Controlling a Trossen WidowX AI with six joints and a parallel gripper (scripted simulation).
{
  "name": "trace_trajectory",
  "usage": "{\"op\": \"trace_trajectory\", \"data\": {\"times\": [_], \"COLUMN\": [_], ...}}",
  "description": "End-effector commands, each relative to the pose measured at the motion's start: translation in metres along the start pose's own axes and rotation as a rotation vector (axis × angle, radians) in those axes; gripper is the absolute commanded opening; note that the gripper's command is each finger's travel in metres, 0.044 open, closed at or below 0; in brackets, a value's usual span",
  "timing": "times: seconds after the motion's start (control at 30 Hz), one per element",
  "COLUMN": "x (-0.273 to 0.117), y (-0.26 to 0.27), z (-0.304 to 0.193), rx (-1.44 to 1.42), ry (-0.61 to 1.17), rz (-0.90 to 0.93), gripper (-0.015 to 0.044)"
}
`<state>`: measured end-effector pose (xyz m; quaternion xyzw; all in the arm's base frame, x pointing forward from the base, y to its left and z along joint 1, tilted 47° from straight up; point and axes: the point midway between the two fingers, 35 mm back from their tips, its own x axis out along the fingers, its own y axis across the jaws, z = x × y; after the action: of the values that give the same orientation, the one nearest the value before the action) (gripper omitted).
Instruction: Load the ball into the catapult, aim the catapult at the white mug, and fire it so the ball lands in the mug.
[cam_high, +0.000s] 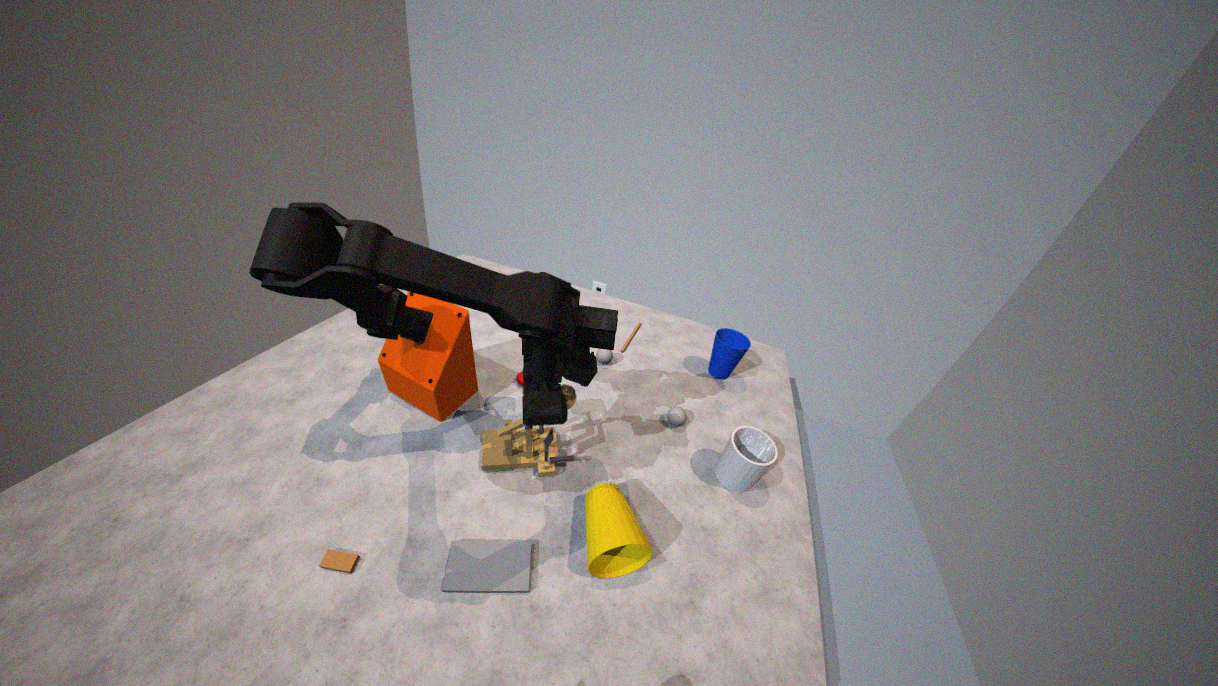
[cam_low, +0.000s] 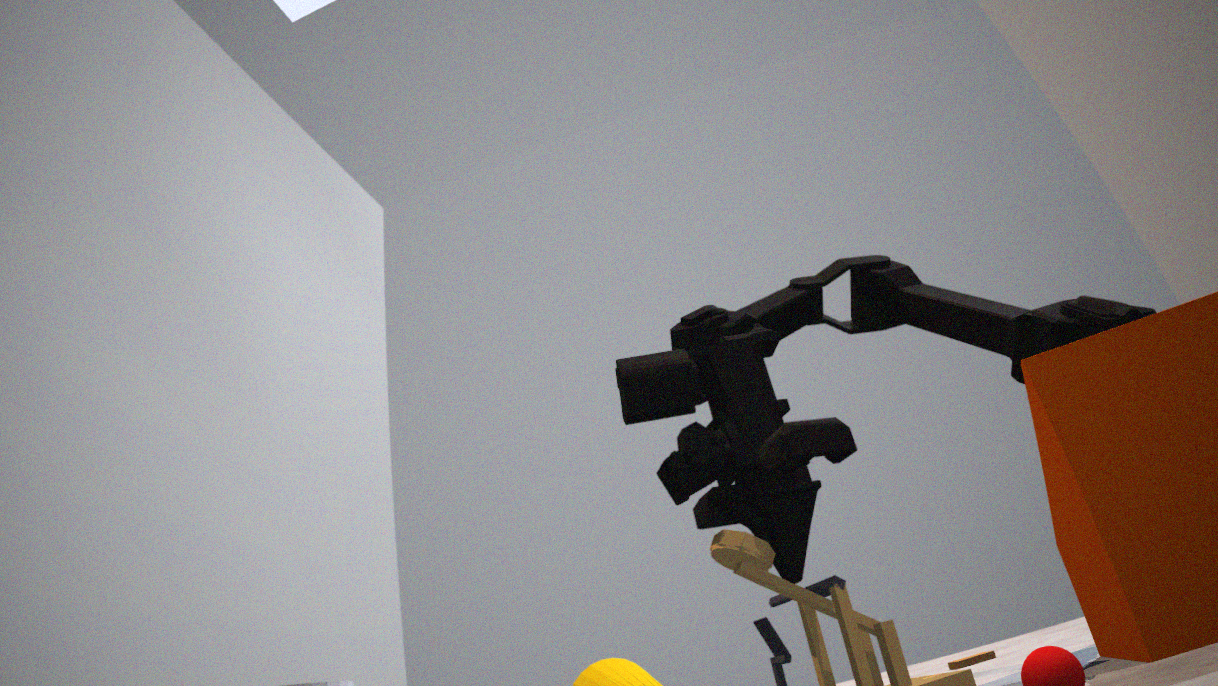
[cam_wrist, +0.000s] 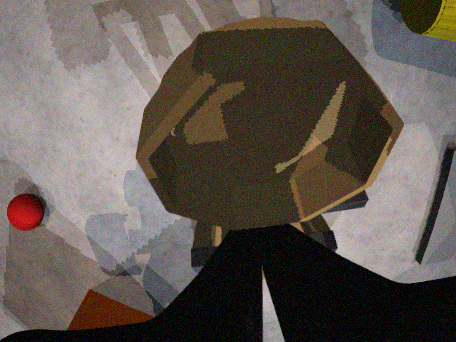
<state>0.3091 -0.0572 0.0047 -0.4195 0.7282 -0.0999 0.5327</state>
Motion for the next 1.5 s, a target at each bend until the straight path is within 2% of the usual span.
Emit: {"op": "trace_trajectory", "data": {"times": [0.0, 1.47], "x": [0.004, 0.064], "y": [-0.002, -0.004], "z": [0.005, 0.026], "rx": [0.0, 0.001], "ry": [-0.003, -0.003], "rz": [-0.006, -0.009], "gripper": [0.0, 0.0]}}
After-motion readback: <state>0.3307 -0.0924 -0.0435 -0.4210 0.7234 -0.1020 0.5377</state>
